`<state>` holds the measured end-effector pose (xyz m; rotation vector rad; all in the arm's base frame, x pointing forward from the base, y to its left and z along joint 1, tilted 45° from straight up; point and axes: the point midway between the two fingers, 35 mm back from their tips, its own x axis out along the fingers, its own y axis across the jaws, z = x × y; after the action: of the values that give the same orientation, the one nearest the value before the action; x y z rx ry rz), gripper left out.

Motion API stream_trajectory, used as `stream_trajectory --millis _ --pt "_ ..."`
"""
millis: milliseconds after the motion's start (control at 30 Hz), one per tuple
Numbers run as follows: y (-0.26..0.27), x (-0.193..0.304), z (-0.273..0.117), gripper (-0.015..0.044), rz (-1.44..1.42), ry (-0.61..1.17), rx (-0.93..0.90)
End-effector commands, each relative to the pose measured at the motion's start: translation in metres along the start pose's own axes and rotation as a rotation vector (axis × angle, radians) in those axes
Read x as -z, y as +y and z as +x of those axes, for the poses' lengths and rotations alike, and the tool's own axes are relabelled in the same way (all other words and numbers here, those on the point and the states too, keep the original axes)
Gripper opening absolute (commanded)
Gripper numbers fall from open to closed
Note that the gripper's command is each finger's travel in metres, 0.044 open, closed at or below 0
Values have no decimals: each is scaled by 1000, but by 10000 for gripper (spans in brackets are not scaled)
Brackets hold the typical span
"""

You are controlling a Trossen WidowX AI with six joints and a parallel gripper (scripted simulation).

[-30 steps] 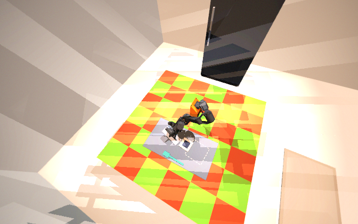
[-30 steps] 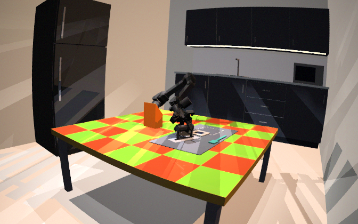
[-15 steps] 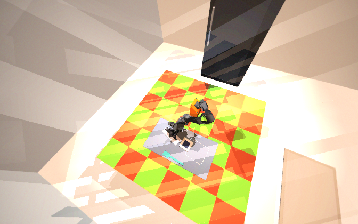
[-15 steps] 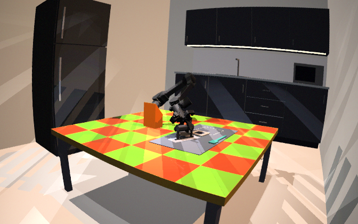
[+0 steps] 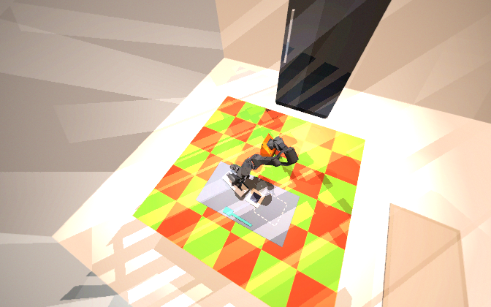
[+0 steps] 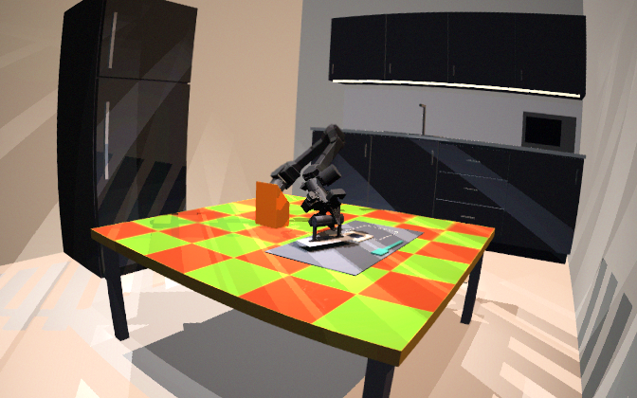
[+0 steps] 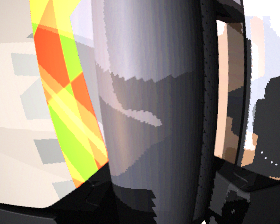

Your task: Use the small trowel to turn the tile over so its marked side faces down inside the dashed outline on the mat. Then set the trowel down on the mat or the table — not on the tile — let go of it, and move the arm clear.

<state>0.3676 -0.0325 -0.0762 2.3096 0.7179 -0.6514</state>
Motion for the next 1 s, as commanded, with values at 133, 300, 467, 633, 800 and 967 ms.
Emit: stream_trajectory --millis 133,300,467,633,800,967 --pt "28 3 -20 0 -10 11 -28" --pt "30 3 -21 0 -9 12 -28" --pt "30 3 -21 0 -9 12 -28" --pt "30 3 -21 0 -14 14 -29" --pt "21 10 -20 0 -145 66 -34" --pt "16 14 -20 0 -220 96 -39"
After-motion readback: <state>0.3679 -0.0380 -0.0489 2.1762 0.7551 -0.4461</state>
